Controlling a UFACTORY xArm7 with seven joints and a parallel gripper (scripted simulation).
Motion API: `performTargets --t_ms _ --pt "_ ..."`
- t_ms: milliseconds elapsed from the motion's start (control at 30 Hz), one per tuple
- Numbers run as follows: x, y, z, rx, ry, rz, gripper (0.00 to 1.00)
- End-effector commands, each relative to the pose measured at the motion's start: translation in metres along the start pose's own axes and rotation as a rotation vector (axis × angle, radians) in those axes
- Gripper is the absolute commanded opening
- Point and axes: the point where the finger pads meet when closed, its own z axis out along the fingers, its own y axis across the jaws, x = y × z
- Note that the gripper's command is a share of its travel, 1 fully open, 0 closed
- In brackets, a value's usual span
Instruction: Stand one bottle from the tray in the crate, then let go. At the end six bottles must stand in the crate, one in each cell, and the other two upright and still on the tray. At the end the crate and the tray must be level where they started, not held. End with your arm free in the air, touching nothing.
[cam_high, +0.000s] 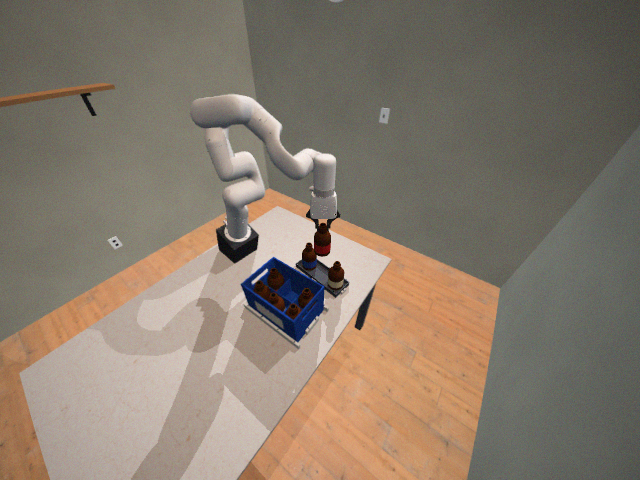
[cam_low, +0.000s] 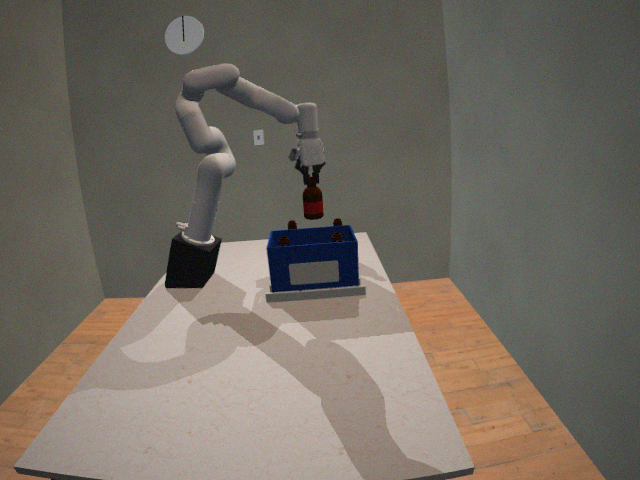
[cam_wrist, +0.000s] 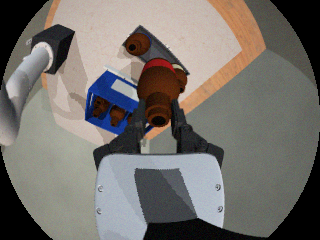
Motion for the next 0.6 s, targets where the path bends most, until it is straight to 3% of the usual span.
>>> performTargets --t_ms 0,567 --pt "0.0 0.001 -0.004 -0.003 -0.001 0.0 0.0" --pt "0.0 0.001 -0.017 -0.003 -0.001 0.0 0.0"
